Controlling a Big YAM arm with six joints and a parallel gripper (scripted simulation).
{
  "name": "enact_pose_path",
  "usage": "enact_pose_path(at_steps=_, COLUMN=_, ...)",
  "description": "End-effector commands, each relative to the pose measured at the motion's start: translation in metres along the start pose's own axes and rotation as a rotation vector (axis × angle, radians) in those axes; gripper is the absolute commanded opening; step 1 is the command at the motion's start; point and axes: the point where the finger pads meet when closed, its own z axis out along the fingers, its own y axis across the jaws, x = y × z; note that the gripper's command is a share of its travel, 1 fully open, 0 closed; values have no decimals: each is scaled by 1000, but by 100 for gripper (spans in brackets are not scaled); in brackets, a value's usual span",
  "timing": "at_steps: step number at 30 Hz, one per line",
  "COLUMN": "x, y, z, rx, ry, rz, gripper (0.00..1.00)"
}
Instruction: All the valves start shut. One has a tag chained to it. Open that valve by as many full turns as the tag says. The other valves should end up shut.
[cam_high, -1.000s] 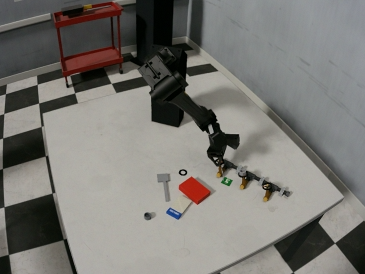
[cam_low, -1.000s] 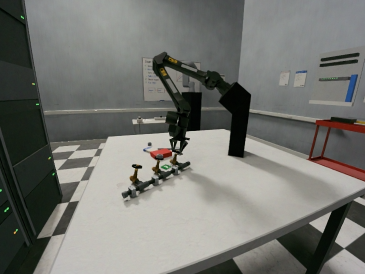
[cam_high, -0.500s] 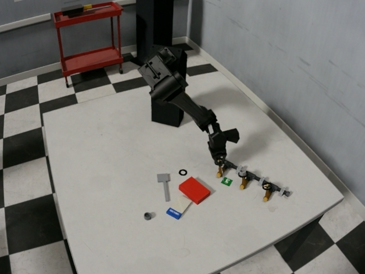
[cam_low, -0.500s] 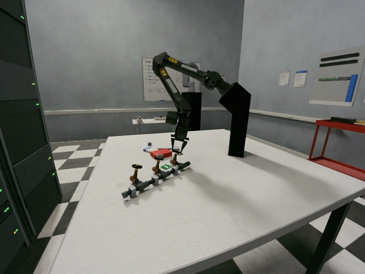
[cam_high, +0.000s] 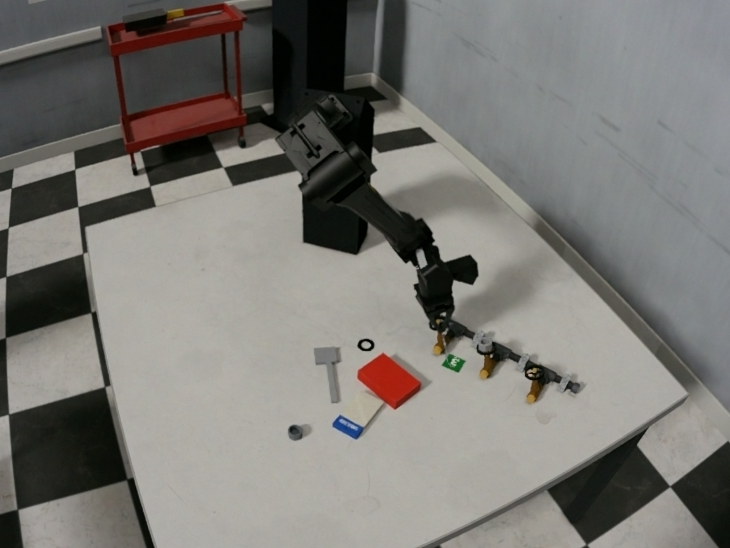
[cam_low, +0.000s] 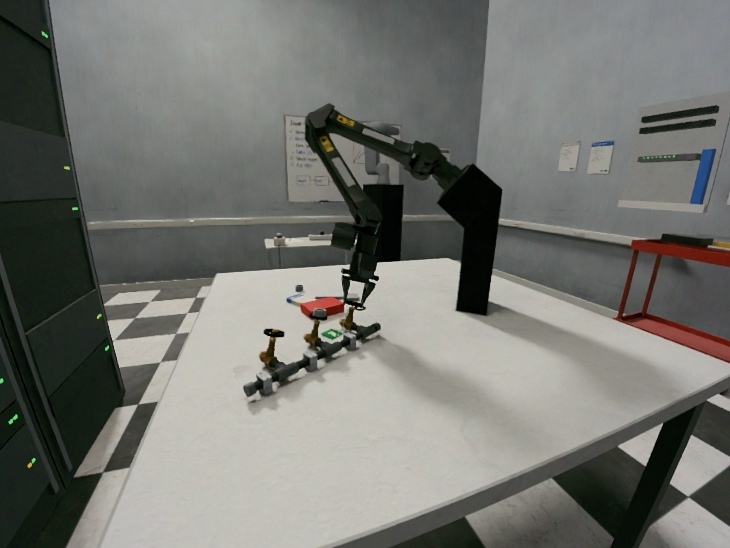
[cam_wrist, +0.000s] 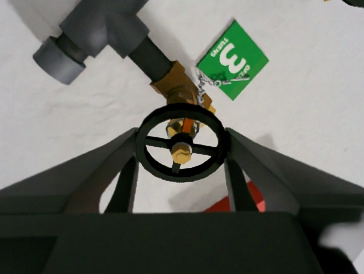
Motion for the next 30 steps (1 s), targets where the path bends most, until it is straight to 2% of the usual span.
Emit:
enact_pose_path(at_steps=1, x=2, y=0, z=-1, rx=7, ry=-6, rz=-103, gripper=0)
enact_pose_path(at_steps=17, x=2, y=0, z=-1, rx=7, ry=-6, rz=-103, gripper=0)
enact_pose_path(at_steps=18, x=2, y=0, z=-1, rx=7, ry=-6, rz=-103, gripper=100)
enact_pose_path(at_steps=30, x=2, y=0, z=-1, rx=7, ry=-4, rz=-103, gripper=100)
